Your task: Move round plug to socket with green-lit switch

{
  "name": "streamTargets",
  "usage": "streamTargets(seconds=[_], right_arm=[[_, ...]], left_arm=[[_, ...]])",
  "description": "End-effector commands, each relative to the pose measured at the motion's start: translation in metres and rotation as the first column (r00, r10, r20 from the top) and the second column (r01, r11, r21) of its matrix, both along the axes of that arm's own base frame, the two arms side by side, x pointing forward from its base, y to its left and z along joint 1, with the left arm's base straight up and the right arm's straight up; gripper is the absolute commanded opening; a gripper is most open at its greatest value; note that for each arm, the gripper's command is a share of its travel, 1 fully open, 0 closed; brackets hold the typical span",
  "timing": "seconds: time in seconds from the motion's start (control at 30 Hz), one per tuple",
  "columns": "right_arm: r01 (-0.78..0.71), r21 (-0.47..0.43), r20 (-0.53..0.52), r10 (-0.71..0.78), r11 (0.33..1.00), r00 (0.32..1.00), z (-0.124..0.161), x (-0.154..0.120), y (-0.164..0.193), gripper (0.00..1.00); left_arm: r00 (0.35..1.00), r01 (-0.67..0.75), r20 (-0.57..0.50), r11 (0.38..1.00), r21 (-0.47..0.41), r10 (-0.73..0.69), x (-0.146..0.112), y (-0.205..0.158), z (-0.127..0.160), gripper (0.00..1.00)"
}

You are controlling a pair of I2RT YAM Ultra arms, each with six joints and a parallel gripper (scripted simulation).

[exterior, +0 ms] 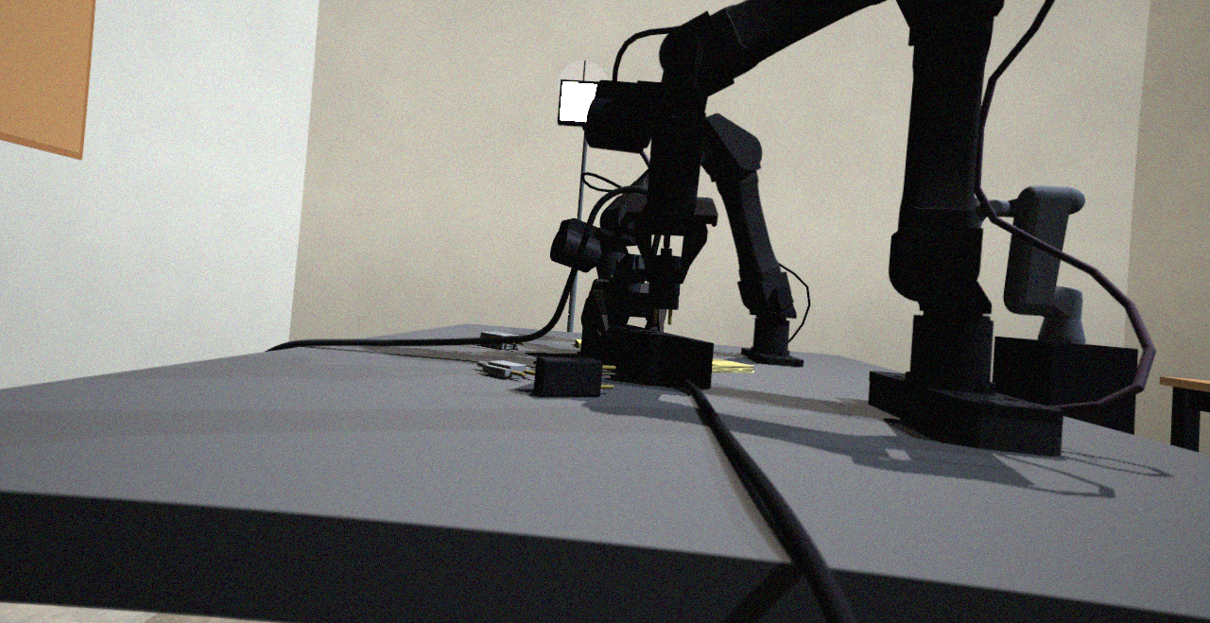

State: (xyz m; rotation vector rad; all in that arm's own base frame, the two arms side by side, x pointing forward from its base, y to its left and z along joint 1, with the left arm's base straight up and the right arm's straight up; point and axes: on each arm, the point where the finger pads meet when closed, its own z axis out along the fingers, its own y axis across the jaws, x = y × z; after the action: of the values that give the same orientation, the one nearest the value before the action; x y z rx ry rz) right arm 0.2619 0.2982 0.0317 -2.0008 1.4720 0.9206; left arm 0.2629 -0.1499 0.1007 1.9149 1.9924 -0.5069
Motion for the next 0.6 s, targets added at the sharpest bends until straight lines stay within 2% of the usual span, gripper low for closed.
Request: streamTargets(seconds=[0.0, 0.13, 0.2, 0.27, 0.37, 0.47, 0.53, 0.57], right_arm=[[0.014, -0.047, -0.014, -0.014, 0.999, 1.000, -0.009, -0.002, -0.010, 0.72], [0.011, -0.042, -0.015, -0.012, 0.999, 1.000, -0.009, 0.000, -0.009, 0.72], [0.003, 0.029, 0.034, -0.004, 1.000, 0.999, 0.014, 0.009, 0.000, 0.72], [0.003, 0.029, 0.034, -0.004, 1.000, 0.999, 0.014, 0.009, 0.000, 0.72], [0.000, 0.042, 0.037, -0.002, 0.999, 0.999, 0.018, 0.009, 0.001, 0.72], [0.000, 0.044, 0.041, -0.002, 0.999, 0.999, 0.020, 0.009, 0.001, 0.72], [0.000, 0.044, 0.041, -0.002, 0.999, 0.999, 0.020, 0.009, 0.001, 0.95], [0.000, 0.044, 0.041, -0.002, 0.999, 0.999, 0.020, 0.009, 0.001, 1.00]], left_arm=[[0.999, 0.010, 0.042, 0.999, -0.046, -0.008, 0.009, -0.009, 0.021, 0.33], [0.998, 0.012, 0.061, 0.999, -0.050, -0.009, 0.008, -0.008, 0.029, 0.33], [0.998, 0.013, 0.062, 0.999, -0.050, -0.010, 0.008, -0.007, 0.040, 0.33], [0.998, 0.013, 0.062, 0.999, -0.050, -0.010, 0.008, -0.007, 0.040, 0.33], [0.998, 0.013, 0.062, 0.999, -0.050, -0.010, 0.007, -0.006, 0.058, 0.33], [0.998, 0.011, 0.064, 0.999, -0.042, -0.009, 0.006, -0.004, 0.065, 0.33], [0.998, 0.011, 0.064, 0.999, -0.042, -0.009, 0.006, -0.004, 0.065, 0.33], [0.998, 0.011, 0.064, 0.999, -0.042, -0.009, 0.006, -0.004, 0.065, 0.33]])
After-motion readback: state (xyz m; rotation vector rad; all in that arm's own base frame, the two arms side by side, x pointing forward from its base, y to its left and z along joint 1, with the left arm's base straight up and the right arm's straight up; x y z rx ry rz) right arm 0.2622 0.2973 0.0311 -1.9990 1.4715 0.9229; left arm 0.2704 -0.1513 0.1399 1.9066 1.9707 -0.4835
